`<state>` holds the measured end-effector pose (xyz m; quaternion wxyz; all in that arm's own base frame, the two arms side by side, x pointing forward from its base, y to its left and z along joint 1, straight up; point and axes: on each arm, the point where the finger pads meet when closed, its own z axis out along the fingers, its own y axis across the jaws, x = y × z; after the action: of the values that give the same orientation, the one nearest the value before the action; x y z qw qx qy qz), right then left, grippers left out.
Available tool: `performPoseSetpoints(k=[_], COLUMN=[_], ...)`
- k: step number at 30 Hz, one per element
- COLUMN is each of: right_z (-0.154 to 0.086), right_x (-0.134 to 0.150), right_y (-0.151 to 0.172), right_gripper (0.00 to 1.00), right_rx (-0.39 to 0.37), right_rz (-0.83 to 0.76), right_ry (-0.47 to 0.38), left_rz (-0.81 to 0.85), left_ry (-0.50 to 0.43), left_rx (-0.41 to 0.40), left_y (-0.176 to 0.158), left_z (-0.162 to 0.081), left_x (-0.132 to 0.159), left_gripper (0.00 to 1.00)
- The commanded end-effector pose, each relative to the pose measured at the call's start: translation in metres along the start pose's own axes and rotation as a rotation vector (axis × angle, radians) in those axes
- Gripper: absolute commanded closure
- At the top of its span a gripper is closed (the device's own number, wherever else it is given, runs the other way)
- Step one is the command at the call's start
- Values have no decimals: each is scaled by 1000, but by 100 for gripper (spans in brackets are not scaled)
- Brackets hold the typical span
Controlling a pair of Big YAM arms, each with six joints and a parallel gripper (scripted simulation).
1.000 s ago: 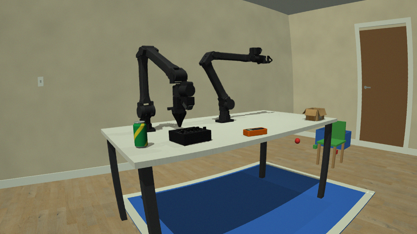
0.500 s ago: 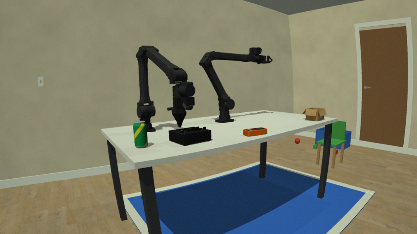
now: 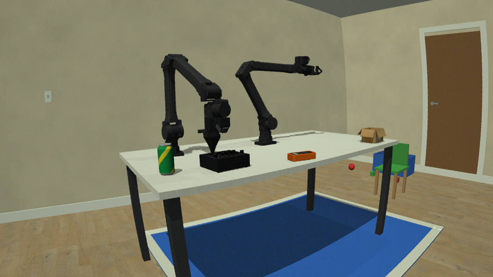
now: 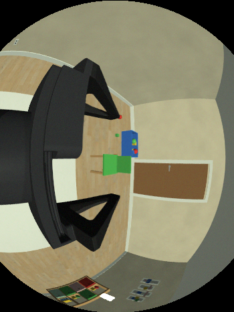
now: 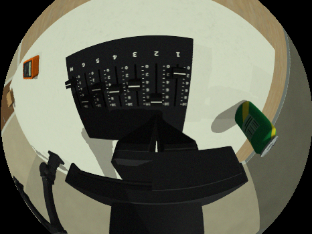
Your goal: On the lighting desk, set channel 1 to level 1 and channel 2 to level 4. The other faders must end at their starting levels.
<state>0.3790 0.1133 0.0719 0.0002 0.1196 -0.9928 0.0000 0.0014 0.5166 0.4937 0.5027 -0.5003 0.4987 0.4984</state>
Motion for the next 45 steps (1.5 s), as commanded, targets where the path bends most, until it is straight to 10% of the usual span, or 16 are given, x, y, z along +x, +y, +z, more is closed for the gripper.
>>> performPoseSetpoints(k=[1,45], right_z=[-1,5], right_x=[-4,-6], right_y=[4,4], right_gripper=[100,100], right_rx=[-1,-1], right_rz=[2,2], right_ry=[-17,-14], left_rz=[17,17], left_ry=[-72,-72], left_rx=[-9,-9], left_y=[3,3], left_z=[6,6], left_x=[-39,-39], left_gripper=[0,0])
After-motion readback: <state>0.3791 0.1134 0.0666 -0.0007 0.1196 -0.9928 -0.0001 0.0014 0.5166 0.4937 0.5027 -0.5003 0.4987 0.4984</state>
